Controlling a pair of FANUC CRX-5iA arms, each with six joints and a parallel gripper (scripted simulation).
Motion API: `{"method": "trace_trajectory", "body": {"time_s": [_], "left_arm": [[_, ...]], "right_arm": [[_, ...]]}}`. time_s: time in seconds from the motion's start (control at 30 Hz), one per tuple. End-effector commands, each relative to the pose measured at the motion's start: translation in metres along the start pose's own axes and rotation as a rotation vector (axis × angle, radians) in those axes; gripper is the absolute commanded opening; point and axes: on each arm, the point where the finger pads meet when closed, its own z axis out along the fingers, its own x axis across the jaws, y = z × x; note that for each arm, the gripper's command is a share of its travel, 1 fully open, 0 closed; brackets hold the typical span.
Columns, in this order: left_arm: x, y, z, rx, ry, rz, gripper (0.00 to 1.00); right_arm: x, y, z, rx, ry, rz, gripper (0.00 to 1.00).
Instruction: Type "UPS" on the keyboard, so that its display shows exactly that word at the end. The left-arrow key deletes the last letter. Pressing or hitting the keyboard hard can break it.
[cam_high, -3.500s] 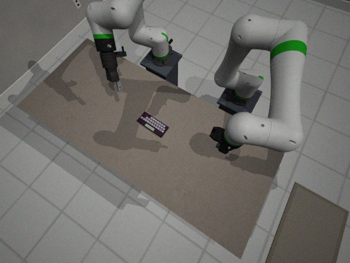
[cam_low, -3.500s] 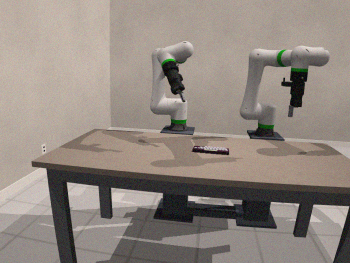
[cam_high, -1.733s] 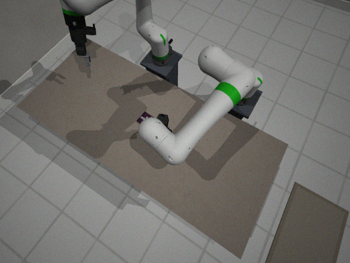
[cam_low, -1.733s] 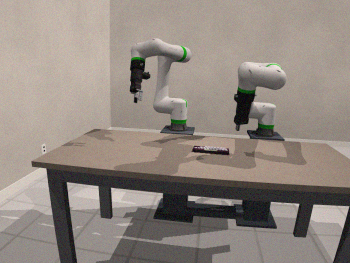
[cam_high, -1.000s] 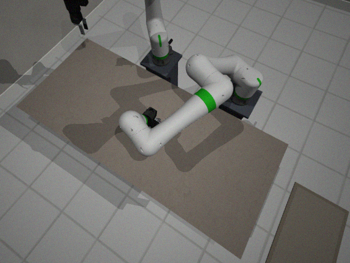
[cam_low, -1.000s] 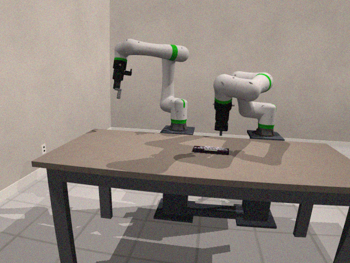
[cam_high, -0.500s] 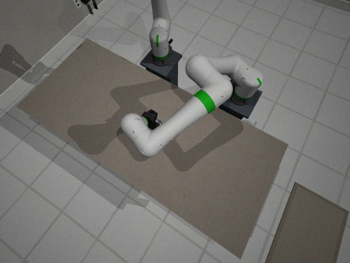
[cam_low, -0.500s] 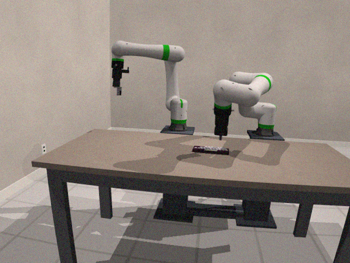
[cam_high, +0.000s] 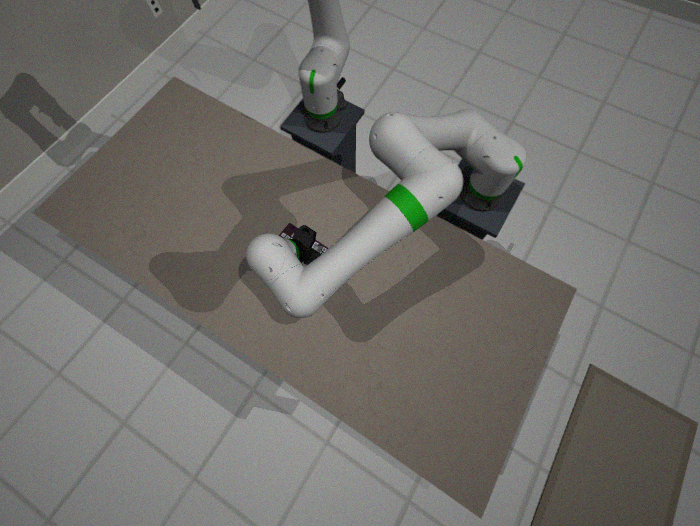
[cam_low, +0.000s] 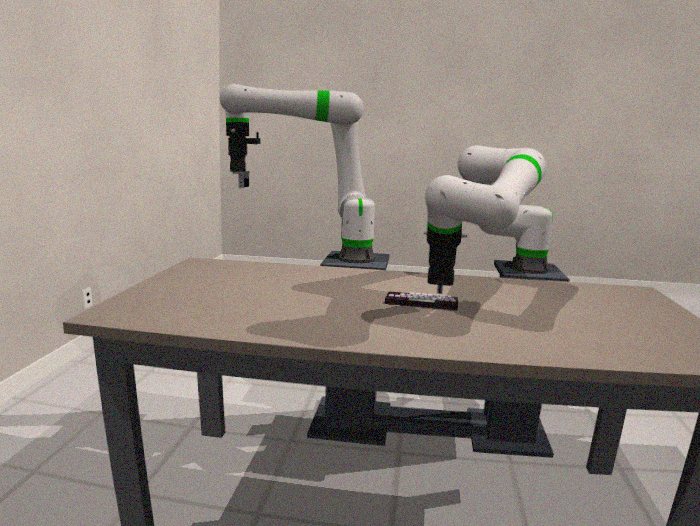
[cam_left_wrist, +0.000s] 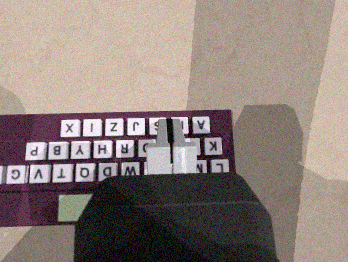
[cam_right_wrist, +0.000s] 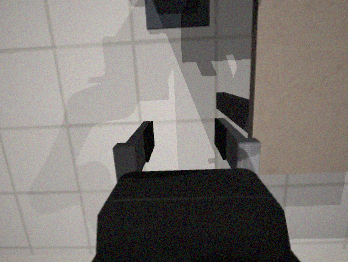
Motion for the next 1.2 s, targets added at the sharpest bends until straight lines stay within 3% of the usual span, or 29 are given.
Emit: {"method": "trace_trajectory", "body": {"time_s": [0.0, 1.17], "left_arm": [[-0.0004, 0.001, 0.001, -0.002, -0.001, 0.001, 0.0], [-0.0004, 0.0043, 0.0082, -0.002, -0.001, 0.001, 0.0]], "right_arm": [[-0.0004, 0.0003, -0.001, -0.002, 0.0, 0.0, 1.0], [-0.0004, 0.0003, -0.001, -0.002, 0.0, 0.0, 1.0]]}}
